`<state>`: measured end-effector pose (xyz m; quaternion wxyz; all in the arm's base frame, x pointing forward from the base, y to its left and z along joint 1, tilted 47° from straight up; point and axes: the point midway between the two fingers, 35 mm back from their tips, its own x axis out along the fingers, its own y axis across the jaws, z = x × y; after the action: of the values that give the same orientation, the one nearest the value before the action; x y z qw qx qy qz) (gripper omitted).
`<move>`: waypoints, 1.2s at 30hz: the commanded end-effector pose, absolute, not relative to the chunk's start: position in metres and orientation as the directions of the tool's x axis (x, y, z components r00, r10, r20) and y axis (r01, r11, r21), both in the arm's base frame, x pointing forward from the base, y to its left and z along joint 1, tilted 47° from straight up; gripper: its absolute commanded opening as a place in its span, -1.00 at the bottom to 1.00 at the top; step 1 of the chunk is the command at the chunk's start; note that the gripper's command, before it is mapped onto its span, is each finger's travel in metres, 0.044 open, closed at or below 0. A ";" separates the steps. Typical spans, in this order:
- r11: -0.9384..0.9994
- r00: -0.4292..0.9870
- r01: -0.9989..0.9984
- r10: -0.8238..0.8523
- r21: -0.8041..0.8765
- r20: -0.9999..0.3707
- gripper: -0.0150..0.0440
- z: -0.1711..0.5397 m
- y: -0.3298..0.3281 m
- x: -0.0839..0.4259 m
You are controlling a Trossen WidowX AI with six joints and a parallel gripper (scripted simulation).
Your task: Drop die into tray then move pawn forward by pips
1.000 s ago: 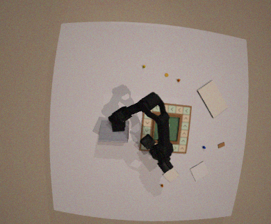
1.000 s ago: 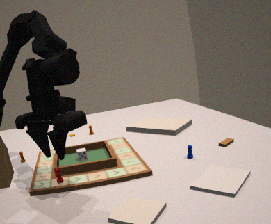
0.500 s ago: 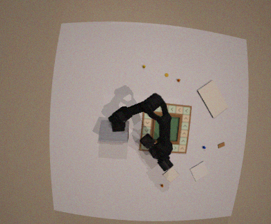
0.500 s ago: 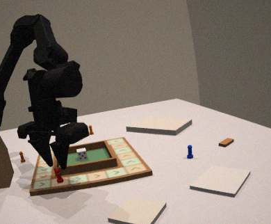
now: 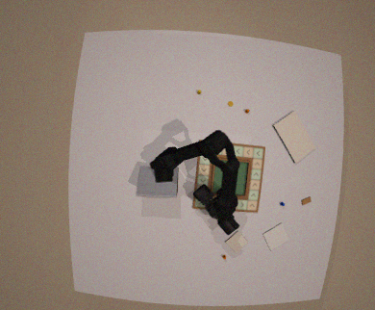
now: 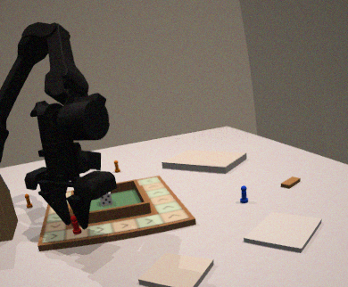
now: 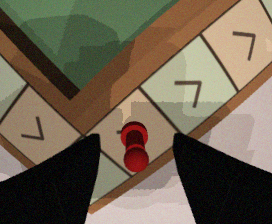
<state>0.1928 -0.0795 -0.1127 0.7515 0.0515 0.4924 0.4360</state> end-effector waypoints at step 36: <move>0.616 0.132 -0.597 0.708 0.514 -0.694 -0.49 -0.031 -0.170 0.178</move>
<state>0.1809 -0.1598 -0.0438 0.7492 0.0628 0.4950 0.4356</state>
